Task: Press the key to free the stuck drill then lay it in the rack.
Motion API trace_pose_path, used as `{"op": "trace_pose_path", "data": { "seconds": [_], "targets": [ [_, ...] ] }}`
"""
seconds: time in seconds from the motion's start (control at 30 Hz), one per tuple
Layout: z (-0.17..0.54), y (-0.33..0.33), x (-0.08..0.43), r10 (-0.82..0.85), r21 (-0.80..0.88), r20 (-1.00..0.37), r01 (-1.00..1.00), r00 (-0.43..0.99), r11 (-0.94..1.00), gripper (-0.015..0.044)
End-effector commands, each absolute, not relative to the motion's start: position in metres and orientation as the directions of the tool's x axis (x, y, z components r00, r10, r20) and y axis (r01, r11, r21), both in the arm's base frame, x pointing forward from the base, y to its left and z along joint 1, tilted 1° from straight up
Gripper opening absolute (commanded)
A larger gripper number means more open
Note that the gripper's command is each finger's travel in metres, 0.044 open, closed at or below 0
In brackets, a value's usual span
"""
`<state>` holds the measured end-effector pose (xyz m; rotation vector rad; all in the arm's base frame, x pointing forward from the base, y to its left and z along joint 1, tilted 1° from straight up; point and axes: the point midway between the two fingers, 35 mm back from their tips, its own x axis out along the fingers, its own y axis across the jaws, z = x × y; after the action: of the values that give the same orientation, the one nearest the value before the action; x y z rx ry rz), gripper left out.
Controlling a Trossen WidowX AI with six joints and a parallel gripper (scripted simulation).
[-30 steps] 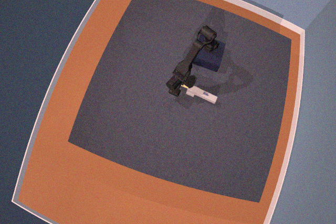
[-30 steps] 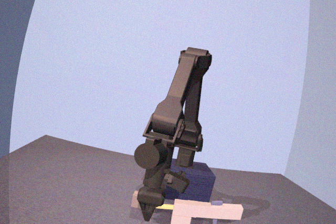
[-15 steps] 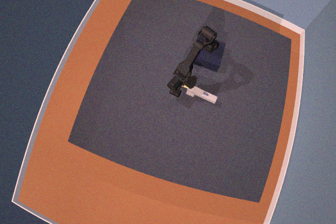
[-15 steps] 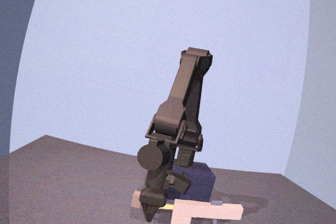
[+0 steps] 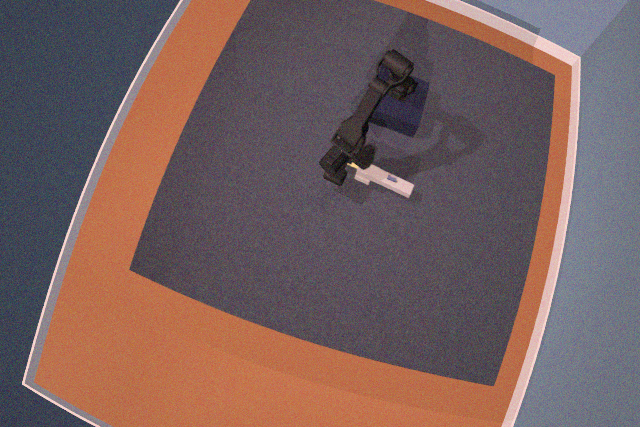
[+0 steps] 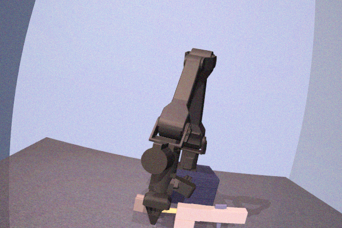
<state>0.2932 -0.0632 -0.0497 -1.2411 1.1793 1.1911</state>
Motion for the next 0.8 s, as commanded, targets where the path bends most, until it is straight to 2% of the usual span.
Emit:
{"op": "trace_pose_path", "data": {
  "seconds": [0.0,0.23,0.47,0.77],
  "targets": [
    [-0.0496,-0.0635,0.2934,-0.005,-0.037,-0.999,-0.999,0.037,-0.015,0.0230],
    [-0.0496,-0.0635,0.2934,-0.005,-0.037,-0.999,-0.999,0.037,-0.015,0.0046],
    [-0.0496,-0.0635,0.2934,-0.005,-0.037,-0.999,-0.999,0.037,-0.015,0.0000],
    [-0.0469,-0.0637,0.2913,0.000,-0.032,-0.999,-0.999,0.032,-0.014,0.0000]
  ]
}}
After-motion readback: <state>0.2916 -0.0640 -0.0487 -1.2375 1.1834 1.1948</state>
